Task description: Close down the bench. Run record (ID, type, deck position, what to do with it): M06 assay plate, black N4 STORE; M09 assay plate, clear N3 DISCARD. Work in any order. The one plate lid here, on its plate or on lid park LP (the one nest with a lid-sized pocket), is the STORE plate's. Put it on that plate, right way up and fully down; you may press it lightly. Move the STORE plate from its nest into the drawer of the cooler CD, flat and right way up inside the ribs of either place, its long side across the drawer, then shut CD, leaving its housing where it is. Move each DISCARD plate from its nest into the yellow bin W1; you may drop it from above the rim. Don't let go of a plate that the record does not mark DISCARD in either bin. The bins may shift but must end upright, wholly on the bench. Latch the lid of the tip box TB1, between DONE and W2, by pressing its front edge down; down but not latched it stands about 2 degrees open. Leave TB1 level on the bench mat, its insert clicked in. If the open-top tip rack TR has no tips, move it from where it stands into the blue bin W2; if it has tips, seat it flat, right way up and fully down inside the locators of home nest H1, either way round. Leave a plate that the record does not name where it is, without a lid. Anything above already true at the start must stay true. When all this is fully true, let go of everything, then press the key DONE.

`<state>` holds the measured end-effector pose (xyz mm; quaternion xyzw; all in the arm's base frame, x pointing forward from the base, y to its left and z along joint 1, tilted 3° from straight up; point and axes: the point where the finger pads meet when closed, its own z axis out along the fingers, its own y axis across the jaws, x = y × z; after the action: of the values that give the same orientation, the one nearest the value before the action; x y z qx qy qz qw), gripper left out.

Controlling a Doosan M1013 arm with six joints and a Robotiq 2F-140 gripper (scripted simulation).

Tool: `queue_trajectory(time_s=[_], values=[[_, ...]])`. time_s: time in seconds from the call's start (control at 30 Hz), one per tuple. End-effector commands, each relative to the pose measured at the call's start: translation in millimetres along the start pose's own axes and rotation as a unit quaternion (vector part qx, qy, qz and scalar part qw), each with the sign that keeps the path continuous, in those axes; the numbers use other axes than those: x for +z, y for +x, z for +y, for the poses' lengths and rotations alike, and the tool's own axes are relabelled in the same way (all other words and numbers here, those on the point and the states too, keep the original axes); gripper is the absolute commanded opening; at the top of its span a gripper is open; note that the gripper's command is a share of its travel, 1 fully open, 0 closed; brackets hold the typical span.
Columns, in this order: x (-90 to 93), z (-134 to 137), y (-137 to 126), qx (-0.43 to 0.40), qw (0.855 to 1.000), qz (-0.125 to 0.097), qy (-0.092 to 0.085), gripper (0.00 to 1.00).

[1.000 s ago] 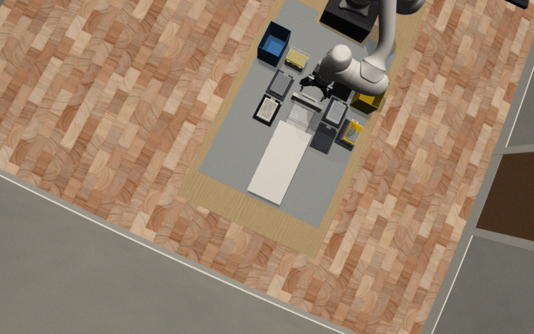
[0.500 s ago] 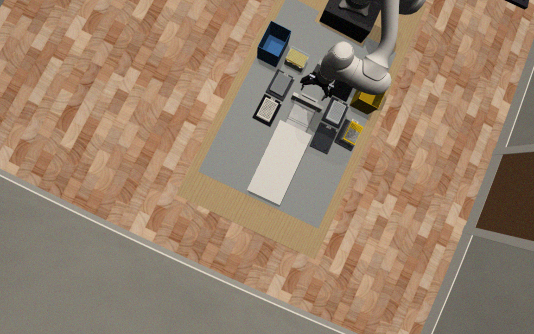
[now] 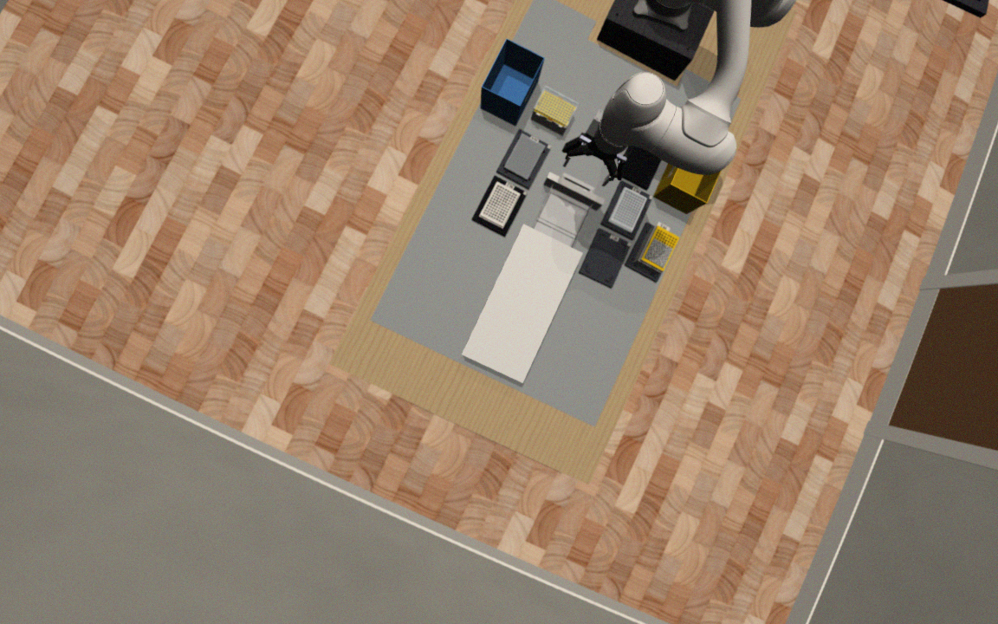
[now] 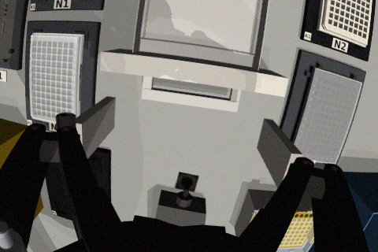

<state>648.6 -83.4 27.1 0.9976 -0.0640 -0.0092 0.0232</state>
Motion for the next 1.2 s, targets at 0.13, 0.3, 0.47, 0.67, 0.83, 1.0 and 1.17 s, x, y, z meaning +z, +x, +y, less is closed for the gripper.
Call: queue_trajectory(time_s=[0.13,0.3,0.47,0.67,0.83,1.0,1.17], values=[[-9.5,0,0,0.0,1.0,0.0,0.0,0.87],[-14.9,0,0,0.0,1.0,0.0,0.0,0.87],[-20.9,0,0,0.0,1.0,0.0,0.0,0.87],[-20.9,0,0,0.0,1.0,0.0,0.0,0.87],[-21.1,4,0,0.017,1.0,0.0,0.0,0.66],[-21.9,24,0,0.02,1.0,0.0,0.0,0.66],[-22.8,44,-1,0.02,1.0,0.0,0.0,0.66]])
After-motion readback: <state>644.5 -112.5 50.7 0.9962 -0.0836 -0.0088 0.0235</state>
